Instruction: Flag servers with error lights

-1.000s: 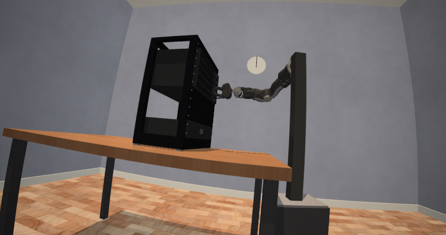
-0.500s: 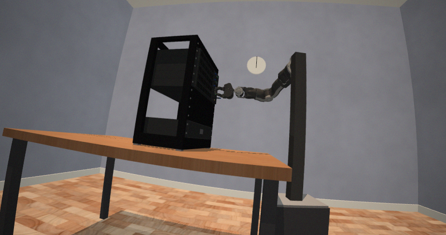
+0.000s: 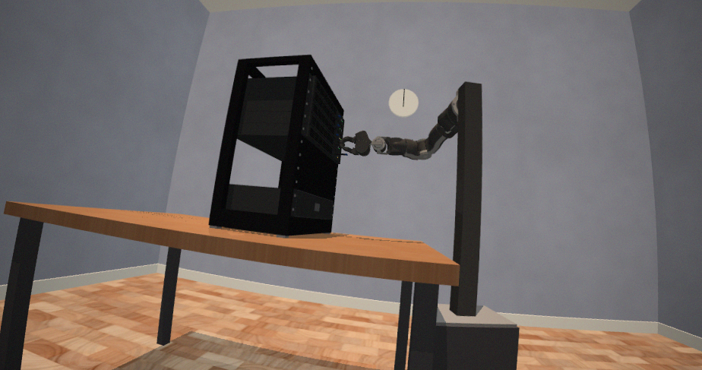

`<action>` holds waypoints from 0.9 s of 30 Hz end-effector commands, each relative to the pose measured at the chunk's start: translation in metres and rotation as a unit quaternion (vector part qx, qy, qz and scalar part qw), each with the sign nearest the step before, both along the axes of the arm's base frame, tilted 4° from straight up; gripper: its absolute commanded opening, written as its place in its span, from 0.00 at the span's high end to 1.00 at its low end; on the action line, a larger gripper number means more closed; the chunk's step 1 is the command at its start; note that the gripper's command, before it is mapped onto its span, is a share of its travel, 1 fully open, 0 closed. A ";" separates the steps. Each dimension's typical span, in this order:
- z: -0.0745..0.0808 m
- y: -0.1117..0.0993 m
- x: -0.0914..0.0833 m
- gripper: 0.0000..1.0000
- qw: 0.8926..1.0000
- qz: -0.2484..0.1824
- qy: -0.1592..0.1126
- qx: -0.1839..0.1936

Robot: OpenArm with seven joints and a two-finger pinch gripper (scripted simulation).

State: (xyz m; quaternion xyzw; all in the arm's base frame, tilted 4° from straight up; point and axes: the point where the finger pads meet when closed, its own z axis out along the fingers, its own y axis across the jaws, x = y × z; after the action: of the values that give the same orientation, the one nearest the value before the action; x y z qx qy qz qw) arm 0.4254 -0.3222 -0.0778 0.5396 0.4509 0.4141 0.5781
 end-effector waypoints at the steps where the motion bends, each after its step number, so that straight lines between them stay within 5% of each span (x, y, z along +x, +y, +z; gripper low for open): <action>1: 0.003 0.002 0.000 1.00 1.000 0.003 -0.006 0.001; 27: 0.003 0.007 -0.018 1.00 1.000 0.003 -0.006 0.000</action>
State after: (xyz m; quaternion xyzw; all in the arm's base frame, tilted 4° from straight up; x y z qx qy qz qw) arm 0.4065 -0.3173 -0.0784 0.5400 0.4519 0.4123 0.5781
